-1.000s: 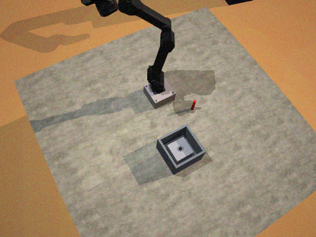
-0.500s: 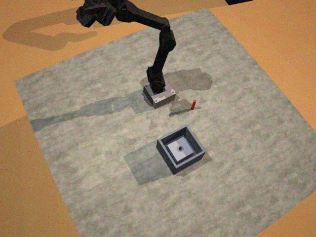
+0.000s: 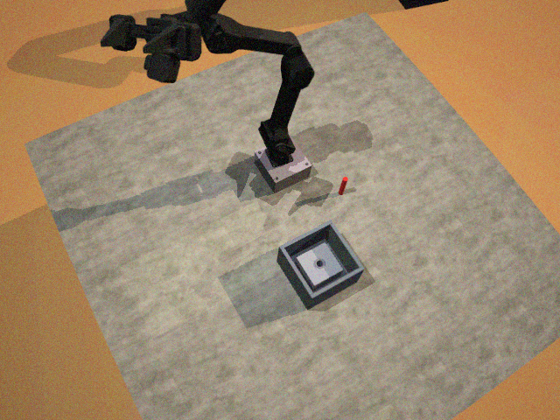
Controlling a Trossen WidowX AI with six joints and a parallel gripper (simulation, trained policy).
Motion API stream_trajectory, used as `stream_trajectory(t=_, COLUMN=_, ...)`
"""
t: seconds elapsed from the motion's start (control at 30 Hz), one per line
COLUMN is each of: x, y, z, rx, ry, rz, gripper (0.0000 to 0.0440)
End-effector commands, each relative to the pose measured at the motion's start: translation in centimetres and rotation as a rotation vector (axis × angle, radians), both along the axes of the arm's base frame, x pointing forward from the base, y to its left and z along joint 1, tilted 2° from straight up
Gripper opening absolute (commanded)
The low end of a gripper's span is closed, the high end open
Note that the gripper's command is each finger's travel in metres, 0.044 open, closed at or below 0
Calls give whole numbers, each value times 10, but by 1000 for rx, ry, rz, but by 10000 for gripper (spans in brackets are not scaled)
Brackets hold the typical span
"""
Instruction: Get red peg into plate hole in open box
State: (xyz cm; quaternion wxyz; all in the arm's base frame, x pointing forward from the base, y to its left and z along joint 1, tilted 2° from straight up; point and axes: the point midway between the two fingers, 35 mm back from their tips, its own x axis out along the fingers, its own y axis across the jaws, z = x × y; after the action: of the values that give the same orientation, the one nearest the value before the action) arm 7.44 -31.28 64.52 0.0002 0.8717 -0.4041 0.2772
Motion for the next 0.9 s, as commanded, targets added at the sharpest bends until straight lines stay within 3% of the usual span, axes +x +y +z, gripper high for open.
stream_trajectory(t=0.0, x=14, y=-2, z=-11, rx=101, ry=-73, rz=73, gripper=440)
stream_trajectory(t=0.87, x=119, y=4, z=-102, rx=817, ry=-450, rz=447, gripper=440)
